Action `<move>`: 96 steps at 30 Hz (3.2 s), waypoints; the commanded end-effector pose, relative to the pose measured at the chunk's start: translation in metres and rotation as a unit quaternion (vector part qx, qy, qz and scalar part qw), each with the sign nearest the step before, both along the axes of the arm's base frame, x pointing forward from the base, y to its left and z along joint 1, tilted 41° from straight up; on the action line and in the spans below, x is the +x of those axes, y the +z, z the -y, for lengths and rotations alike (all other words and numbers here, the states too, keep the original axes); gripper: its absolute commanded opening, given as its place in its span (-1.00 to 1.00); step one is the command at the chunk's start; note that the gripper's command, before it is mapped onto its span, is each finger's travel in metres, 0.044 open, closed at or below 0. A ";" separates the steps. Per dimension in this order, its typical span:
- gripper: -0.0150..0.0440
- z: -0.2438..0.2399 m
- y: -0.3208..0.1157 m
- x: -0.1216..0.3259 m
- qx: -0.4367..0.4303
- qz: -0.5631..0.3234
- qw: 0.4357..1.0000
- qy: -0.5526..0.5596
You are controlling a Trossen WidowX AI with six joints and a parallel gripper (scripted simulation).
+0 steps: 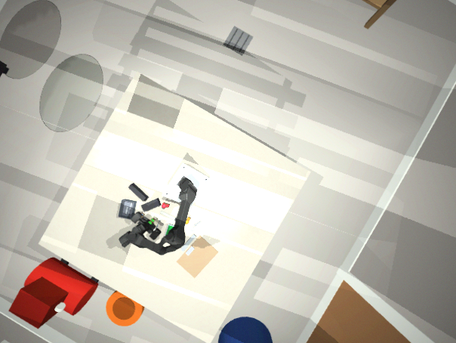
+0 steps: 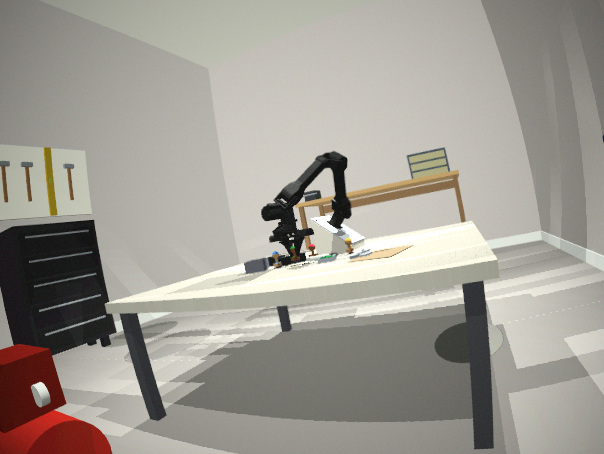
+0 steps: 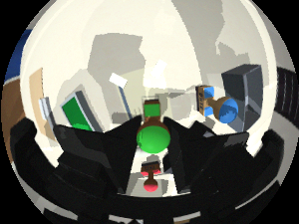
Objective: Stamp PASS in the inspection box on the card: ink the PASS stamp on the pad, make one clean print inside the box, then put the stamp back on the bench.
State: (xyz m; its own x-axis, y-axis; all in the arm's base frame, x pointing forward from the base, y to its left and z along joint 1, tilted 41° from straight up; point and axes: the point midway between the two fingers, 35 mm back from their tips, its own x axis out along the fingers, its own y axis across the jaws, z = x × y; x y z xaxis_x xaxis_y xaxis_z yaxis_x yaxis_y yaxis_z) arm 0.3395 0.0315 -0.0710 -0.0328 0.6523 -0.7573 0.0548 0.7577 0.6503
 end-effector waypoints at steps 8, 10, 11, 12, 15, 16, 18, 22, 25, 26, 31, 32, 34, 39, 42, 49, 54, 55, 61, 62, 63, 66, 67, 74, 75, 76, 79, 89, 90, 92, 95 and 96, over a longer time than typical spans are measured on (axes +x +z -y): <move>-0.49 -0.007 -0.006 -0.003 0.002 -0.003 1.000 0.000; -0.49 -0.007 -0.006 -0.003 0.002 -0.003 1.000 0.000; -0.49 -0.007 -0.006 -0.003 0.002 -0.003 1.000 0.000; -0.49 -0.007 -0.006 -0.003 0.002 -0.003 1.000 0.000; -0.49 -0.007 -0.006 -0.003 0.002 -0.003 1.000 0.000; -0.49 -0.007 -0.006 -0.003 0.002 -0.003 1.000 0.000; -0.49 -0.007 -0.006 -0.003 0.002 -0.003 1.000 0.000; -0.49 -0.008 -0.007 -0.003 0.002 -0.003 1.000 0.000; -0.49 -0.008 -0.007 -0.003 0.002 -0.003 1.000 0.000; -0.49 -0.008 -0.007 -0.003 0.002 -0.003 1.000 0.000; -0.49 -0.009 -0.008 -0.003 0.002 -0.003 1.000 0.000; -0.49 -0.009 -0.008 -0.003 0.002 -0.003 1.000 0.000; -0.49 -0.009 -0.008 -0.003 0.002 -0.003 1.000 0.000; -0.49 -0.010 -0.009 -0.003 0.002 -0.003 1.000 0.000; -0.49 -0.010 -0.010 -0.003 0.003 -0.003 1.000 0.000; -0.49 -0.010 -0.010 -0.003 0.003 -0.003 1.000 0.000; -0.49 -0.010 -0.010 -0.003 0.003 -0.003 1.000 0.000; -0.49 -0.011 -0.010 -0.003 0.003 -0.003 1.000 0.000; -0.49 -0.011 -0.010 -0.003 0.003 -0.003 1.000 0.000; -0.49 -0.011 -0.010 -0.003 0.003 -0.003 1.000 0.000; -0.49 -0.011 -0.010 -0.003 0.003 -0.003 1.000 0.000; -0.49 -0.011 -0.010 -0.003 0.003 -0.003 1.000 0.000; -0.49 -0.011 -0.010 -0.003 0.003 -0.003 1.000 0.000; -0.49 -0.011 -0.011 -0.003 0.003 -0.003 1.000 0.000; -0.49 -0.011 -0.011 -0.003 0.003 -0.003 1.000 0.000; -0.49 -0.011 -0.011 -0.003 0.003 -0.003 1.000 0.000; -0.49 -0.011 -0.011 -0.003 0.003 -0.003 1.000 0.000; -0.49 -0.011 -0.011 -0.003 0.003 -0.003 1.000 0.000; -0.49 -0.011 -0.011 -0.003 0.003 -0.003 1.000 0.000; -0.49 -0.011 -0.011 -0.003 0.003 -0.003 1.000 0.000; -0.49 -0.011 -0.011 -0.003 0.003 -0.003 1.000 0.000; -0.49 -0.011 -0.010 -0.003 0.003 -0.003 1.000 0.000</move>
